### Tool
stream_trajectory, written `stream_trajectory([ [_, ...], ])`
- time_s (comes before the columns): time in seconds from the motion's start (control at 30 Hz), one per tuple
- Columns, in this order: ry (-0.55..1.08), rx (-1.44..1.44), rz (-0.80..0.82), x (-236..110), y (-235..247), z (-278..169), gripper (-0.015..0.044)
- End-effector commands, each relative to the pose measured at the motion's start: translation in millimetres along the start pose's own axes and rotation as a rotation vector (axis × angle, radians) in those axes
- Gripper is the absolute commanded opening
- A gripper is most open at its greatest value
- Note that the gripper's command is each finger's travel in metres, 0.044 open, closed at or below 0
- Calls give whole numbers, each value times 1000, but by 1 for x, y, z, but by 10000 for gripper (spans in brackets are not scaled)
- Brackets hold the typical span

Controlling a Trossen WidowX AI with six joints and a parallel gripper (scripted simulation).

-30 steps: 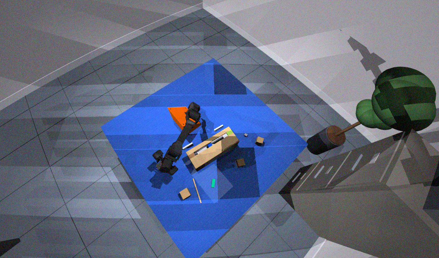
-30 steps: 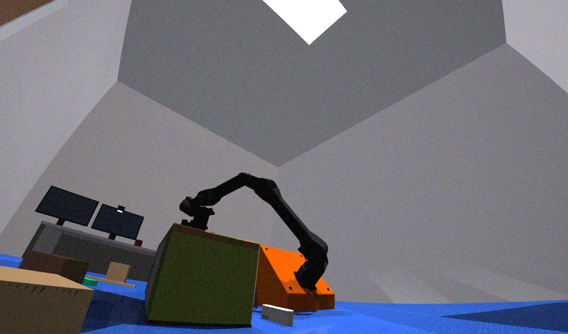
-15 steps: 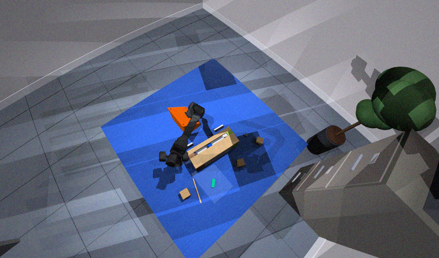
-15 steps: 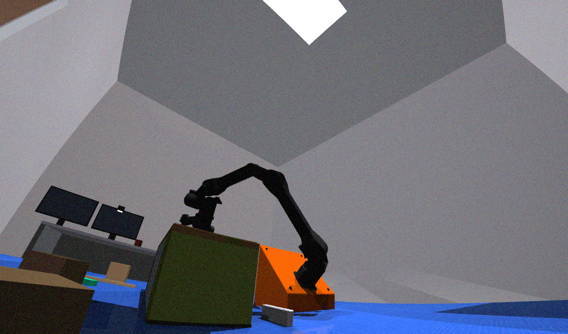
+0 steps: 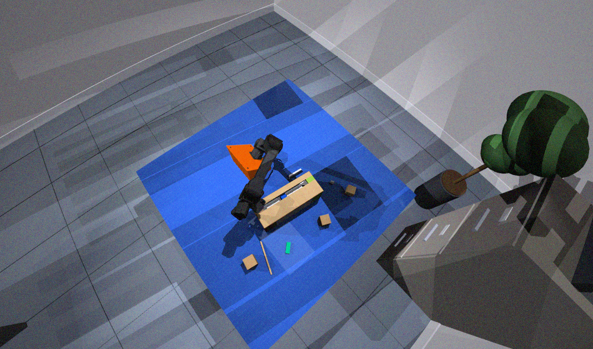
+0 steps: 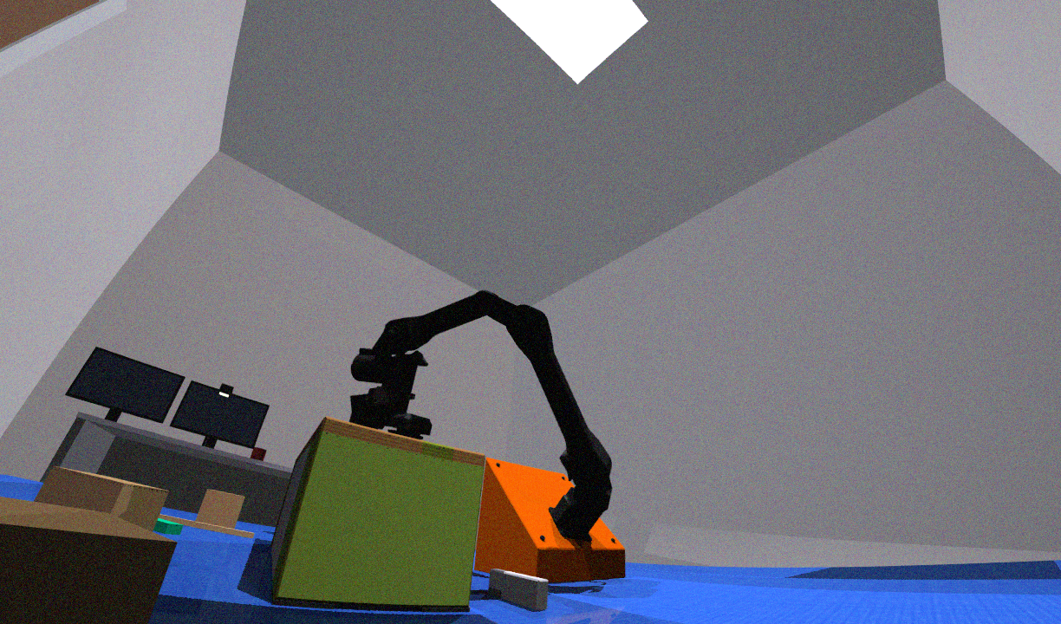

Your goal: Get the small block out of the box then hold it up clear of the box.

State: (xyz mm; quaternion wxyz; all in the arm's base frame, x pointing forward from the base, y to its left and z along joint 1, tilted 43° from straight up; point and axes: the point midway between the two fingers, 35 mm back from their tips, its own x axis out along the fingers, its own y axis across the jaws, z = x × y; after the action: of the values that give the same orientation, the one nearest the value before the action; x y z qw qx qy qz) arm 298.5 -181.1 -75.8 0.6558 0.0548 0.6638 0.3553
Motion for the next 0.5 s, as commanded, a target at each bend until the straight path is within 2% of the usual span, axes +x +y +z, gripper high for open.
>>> stream_trajectory([
  [0.0,-132,-601,126,-22,70,21,400],
  [0.37,-319,-1151,197,-36,131,36,400],
  [0.47,-335,-1190,198,-37,135,37,400],
])
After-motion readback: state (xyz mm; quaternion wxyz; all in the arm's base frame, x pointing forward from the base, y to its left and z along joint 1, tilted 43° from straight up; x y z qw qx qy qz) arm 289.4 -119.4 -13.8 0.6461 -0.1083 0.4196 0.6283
